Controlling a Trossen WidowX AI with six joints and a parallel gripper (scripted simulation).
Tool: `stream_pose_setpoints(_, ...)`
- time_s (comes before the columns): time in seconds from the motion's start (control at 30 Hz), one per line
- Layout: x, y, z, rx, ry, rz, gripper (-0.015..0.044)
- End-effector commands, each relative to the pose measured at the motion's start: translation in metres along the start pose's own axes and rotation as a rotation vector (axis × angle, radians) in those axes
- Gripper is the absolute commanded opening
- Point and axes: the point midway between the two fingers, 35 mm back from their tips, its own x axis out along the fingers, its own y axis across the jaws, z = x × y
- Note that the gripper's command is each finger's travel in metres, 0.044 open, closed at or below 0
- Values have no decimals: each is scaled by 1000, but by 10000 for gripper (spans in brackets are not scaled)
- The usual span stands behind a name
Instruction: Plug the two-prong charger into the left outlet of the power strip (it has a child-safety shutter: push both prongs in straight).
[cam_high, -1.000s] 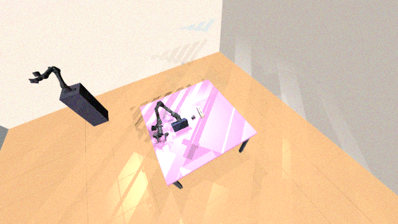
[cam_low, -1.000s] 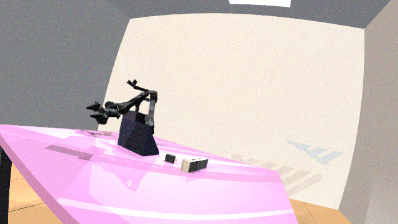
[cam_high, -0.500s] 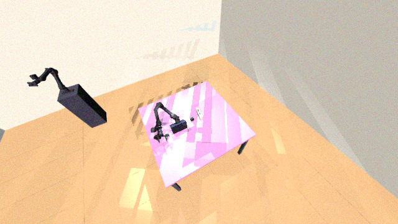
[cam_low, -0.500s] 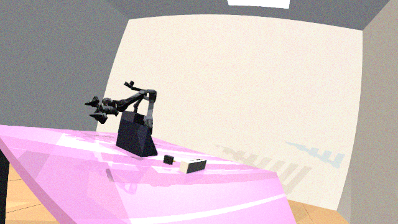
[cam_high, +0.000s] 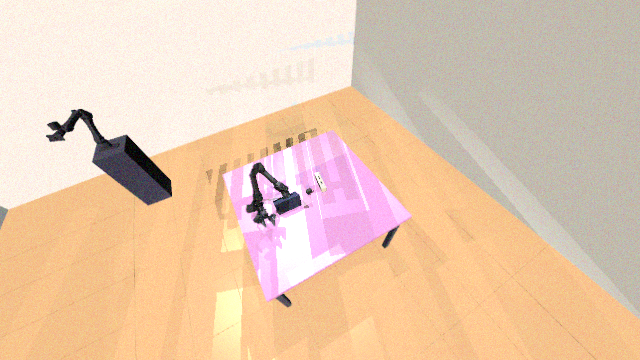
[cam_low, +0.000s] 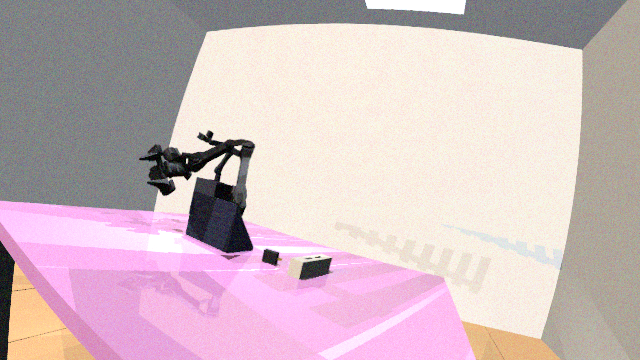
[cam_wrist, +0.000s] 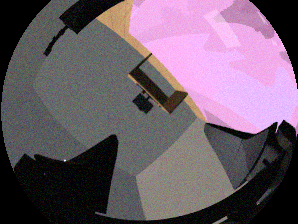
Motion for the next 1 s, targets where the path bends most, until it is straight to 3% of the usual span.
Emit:
stream_pose_setpoints(0.0,7,-3,-18,-88,26,-41,440)
stream_pose_setpoints(0.97,34,-42,-126,-587,228,-260,440)
